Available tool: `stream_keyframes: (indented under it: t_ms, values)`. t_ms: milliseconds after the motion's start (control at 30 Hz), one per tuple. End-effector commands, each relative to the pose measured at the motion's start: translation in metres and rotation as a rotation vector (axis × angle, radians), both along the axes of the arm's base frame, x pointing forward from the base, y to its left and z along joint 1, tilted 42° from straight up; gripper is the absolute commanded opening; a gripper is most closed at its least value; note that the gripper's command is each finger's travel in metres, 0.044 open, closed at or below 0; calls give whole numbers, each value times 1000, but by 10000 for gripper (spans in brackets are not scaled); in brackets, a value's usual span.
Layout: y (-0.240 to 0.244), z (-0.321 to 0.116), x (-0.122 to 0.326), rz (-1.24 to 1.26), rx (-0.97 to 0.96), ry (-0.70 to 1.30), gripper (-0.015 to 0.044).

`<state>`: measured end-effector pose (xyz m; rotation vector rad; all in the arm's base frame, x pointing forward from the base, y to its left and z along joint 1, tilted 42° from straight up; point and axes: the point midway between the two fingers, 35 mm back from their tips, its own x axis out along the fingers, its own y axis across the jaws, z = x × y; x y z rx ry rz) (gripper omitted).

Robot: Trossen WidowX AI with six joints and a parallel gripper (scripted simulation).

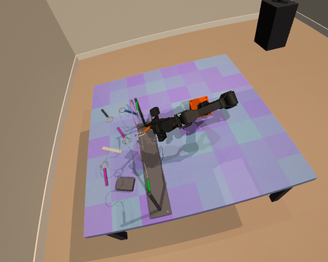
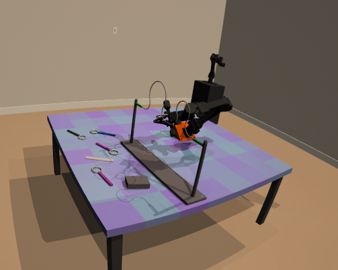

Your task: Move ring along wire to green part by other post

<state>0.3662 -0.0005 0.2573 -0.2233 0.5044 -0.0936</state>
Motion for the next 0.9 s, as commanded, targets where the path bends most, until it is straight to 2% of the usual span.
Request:
stream_keyframes:
  t_ms: [0,867]
  values:
    - [-14,6,-2,-3,-96,4,-150]
    - [-86,62,-7,2,-708,54,-150]
